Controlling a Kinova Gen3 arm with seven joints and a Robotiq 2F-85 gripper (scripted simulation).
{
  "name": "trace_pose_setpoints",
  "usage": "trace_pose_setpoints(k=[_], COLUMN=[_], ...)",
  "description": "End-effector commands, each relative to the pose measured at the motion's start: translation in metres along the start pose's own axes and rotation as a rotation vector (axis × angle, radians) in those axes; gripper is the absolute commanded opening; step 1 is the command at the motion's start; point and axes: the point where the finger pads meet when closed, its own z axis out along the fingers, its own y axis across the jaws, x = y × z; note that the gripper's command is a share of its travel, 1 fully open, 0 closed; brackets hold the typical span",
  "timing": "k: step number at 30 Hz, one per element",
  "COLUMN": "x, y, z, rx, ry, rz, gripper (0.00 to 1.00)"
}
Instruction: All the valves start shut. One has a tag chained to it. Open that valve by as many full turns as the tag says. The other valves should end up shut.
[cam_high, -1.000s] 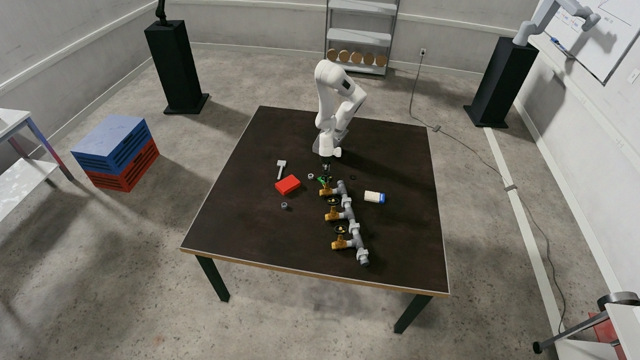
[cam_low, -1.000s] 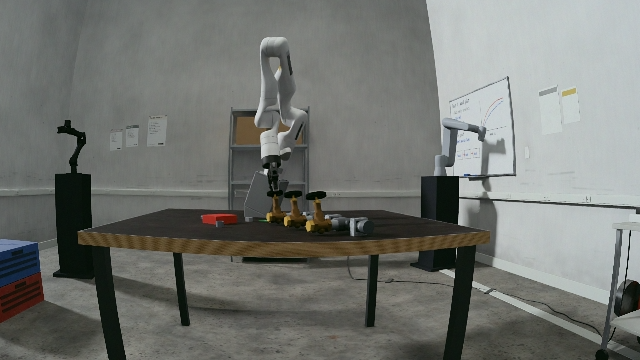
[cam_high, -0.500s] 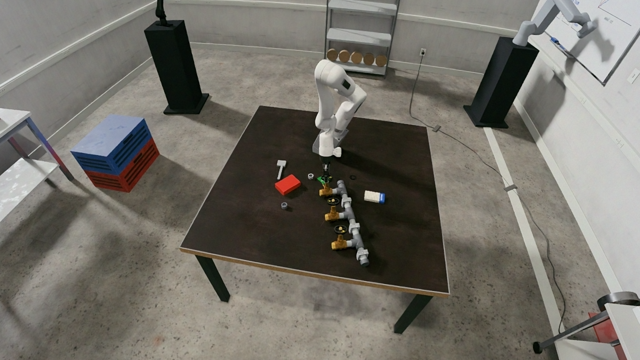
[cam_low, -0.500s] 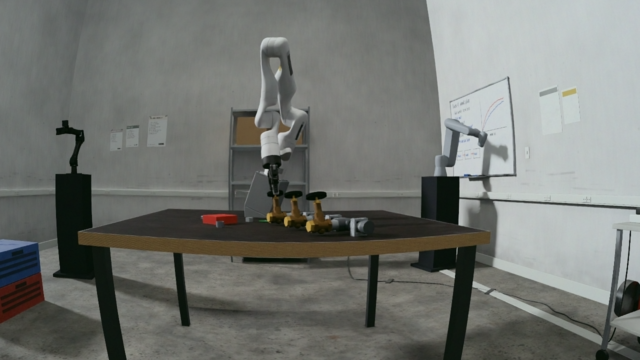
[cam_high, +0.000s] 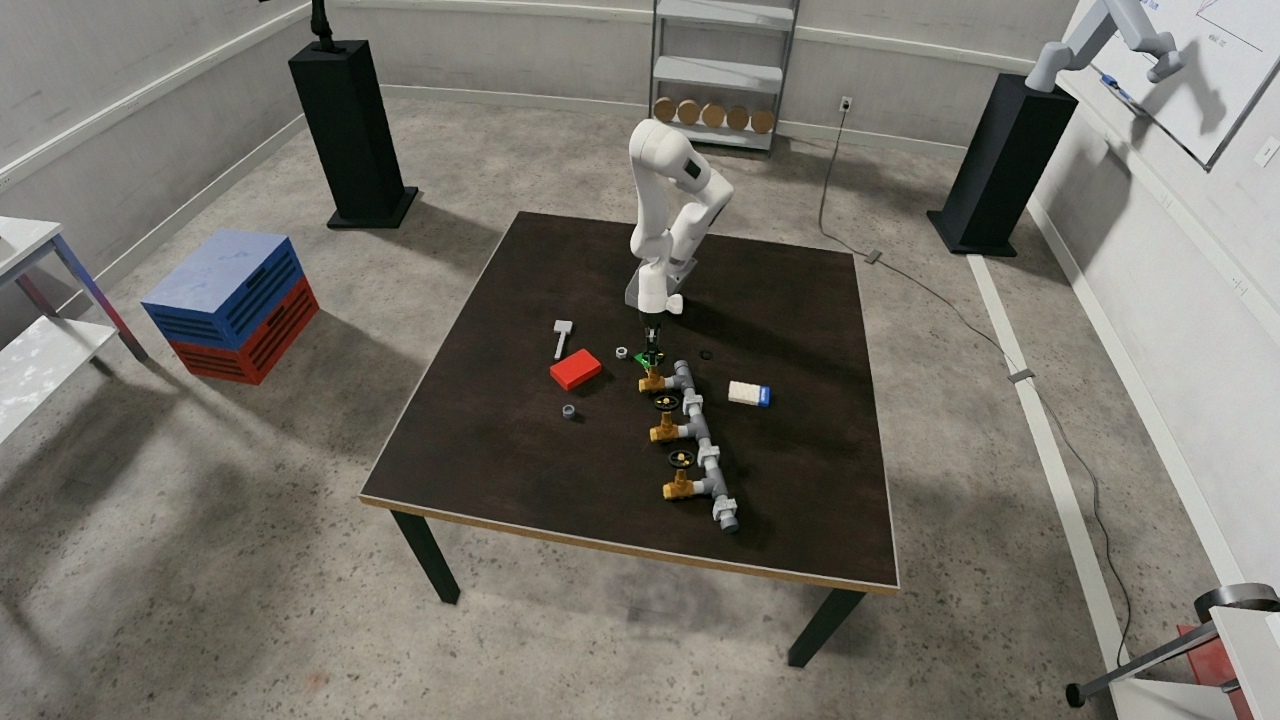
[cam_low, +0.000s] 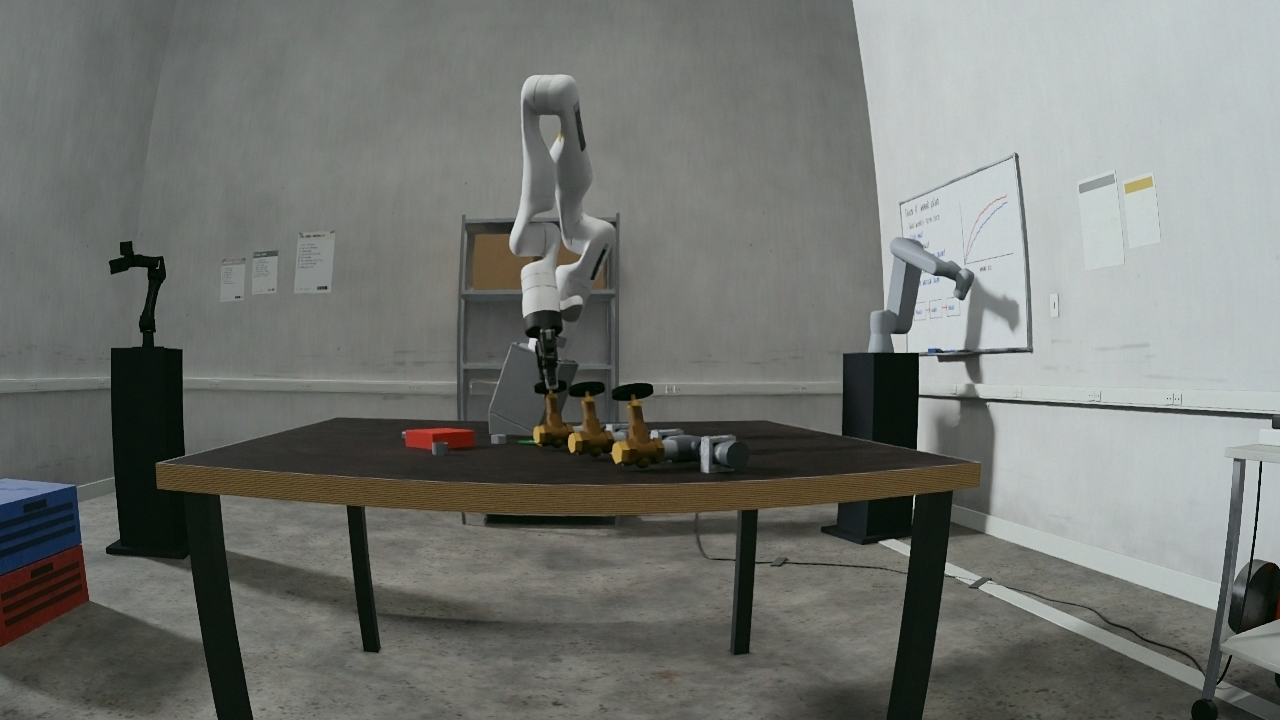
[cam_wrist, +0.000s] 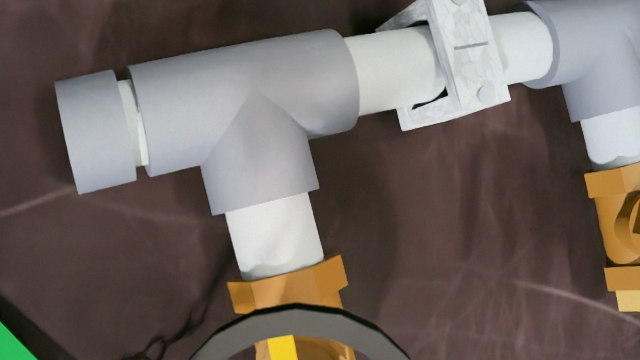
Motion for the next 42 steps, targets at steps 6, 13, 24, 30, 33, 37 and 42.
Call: trace_pose_setpoints(k=[6, 13, 24, 30, 33, 37, 42], x=[-0.0002, -0.0002, -0.0002, -0.0002, -0.0002, -0.0001, -0.0001], y=[0.0004, 0.0004, 0.0004, 0.0004, 0.0004, 0.0004, 0.0004], z=[0.0000, 0.0000, 0.0000, 0.0000, 0.0000, 0.0000, 0.0000], rx=[-0.001, -0.001, -0.001, -0.001, -0.001, -0.001, -0.001], ry=[0.000, -0.001, -0.001, -0.001, -0.001, -0.001, -0.001], rz=[-0.043, -0.188, -0.510, -0.771, -0.902, -1.070, -1.186], gripper=[0.68, 0.68, 0.68, 0.68, 0.68, 0.68, 0.68])
